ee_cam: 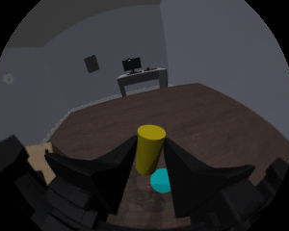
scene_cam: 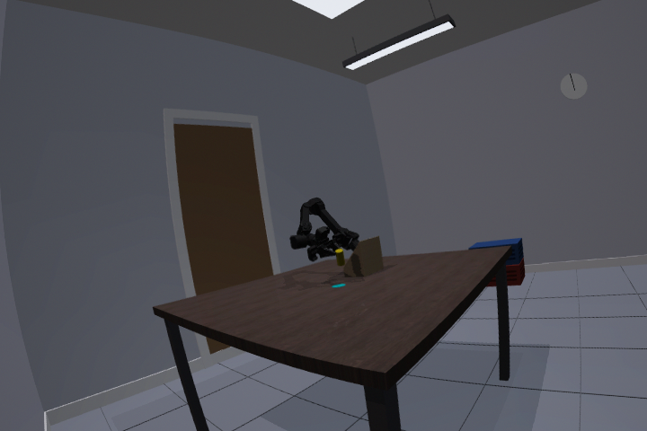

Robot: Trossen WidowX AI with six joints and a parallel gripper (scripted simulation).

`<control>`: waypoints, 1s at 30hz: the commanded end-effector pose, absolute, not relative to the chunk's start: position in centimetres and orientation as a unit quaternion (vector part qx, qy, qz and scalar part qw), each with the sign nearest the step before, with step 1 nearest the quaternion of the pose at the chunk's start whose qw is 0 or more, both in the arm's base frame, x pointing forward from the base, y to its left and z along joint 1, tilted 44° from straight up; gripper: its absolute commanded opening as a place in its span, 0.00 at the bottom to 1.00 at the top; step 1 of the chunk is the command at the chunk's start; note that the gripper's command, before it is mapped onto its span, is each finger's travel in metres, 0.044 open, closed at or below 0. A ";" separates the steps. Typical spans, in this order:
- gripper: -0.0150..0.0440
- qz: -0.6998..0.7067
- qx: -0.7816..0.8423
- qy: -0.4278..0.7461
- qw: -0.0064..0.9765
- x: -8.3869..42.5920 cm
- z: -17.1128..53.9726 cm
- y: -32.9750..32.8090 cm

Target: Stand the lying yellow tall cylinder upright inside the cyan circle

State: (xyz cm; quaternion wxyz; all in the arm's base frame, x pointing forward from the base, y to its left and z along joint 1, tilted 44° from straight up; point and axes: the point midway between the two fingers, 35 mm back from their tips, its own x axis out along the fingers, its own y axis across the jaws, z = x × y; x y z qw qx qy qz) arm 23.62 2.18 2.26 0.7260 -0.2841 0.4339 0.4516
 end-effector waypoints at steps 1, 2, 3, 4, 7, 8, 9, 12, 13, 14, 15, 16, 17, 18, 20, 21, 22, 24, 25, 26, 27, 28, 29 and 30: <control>0.43 0.454 -0.286 0.418 0.733 23.4 2.4 2.2; 0.43 0.454 -0.287 0.414 0.735 23.5 2.5 2.2; 0.43 0.455 -0.287 0.411 0.736 23.5 2.5 2.2; 0.43 0.455 -0.288 0.407 0.738 23.5 2.6 2.2; 0.43 0.456 -0.289 0.397 0.743 23.5 2.7 2.2; 0.43 0.456 -0.290 0.393 0.744 23.5 2.7 2.1; 0.43 0.456 -0.291 0.389 0.746 23.5 2.8 2.1; 0.43 0.456 -0.293 0.379 0.750 23.6 2.9 2.1; 0.43 0.457 -0.294 0.375 0.752 23.6 3.0 2.1; 0.43 0.457 -0.294 0.371 0.753 23.6 3.0 2.1; 0.43 0.457 -0.295 0.368 0.754 23.6 3.1 2.0; 0.43 0.457 -0.296 0.364 0.756 23.6 3.1 2.0; 0.43 0.457 -0.297 0.360 0.757 23.6 3.2 2.0; 0.43 0.457 -0.298 0.357 0.759 23.6 3.2 2.0; 0.43 0.457 -0.299 0.349 0.761 23.6 3.3 2.0; 0.43 0.457 -0.300 0.346 0.763 23.6 3.3 1.9; 0.43 0.456 -0.301 0.342 0.764 23.6 3.4 1.9; 0.43 0.456 -0.303 0.335 0.767 23.6 3.5 1.9; 0.43 0.456 -0.304 0.331 0.768 23.6 3.5 1.9; 0.43 0.456 -0.305 0.327 0.769 23.6 3.6 1.9; 0.43 0.456 -0.306 0.324 0.771 23.6 3.6 1.9; 0.43 0.456 -0.307 0.320 0.772 23.7 3.7 1.8; 0.43 0.455 -0.308 0.316 0.773 23.7 3.7 1.8; 0.43 0.455 -0.310 0.312 0.774 23.7 3.8 1.8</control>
